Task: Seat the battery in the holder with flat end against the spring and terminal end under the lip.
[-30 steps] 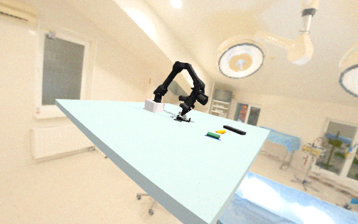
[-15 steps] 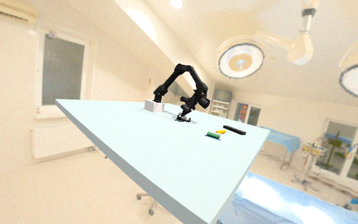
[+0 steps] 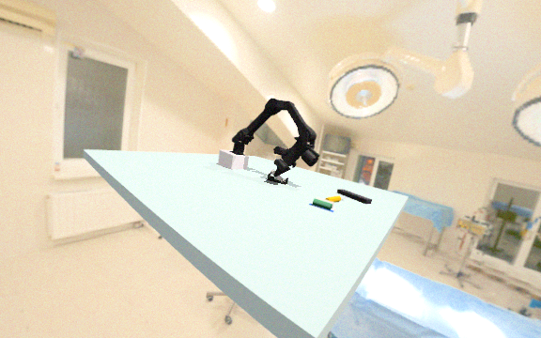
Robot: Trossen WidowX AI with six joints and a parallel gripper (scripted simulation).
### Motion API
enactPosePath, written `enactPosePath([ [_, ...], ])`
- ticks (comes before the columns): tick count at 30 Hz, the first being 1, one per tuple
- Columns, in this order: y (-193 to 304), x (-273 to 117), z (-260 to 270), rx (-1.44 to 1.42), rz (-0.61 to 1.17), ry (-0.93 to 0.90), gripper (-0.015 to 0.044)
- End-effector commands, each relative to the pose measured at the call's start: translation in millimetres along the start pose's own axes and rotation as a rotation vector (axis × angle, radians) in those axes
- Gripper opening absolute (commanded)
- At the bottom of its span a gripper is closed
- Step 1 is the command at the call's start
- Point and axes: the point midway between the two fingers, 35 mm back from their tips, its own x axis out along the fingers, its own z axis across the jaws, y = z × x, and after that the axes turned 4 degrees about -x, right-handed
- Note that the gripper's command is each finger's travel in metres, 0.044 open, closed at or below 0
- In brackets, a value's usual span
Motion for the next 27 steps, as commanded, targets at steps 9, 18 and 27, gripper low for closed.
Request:
enactPosePath([
  [9, 7.5, -3.5, 1.0, 0.004, 0.001, 0.002, 0.0075],
  [18, 12.0, -5.8, 1.3, 0.004, -0.001, 0.003, 0.0075],
  [27, 15.9, -8.0, 1.7, 0.004, -0.004, 0.005, 0.0075],
])
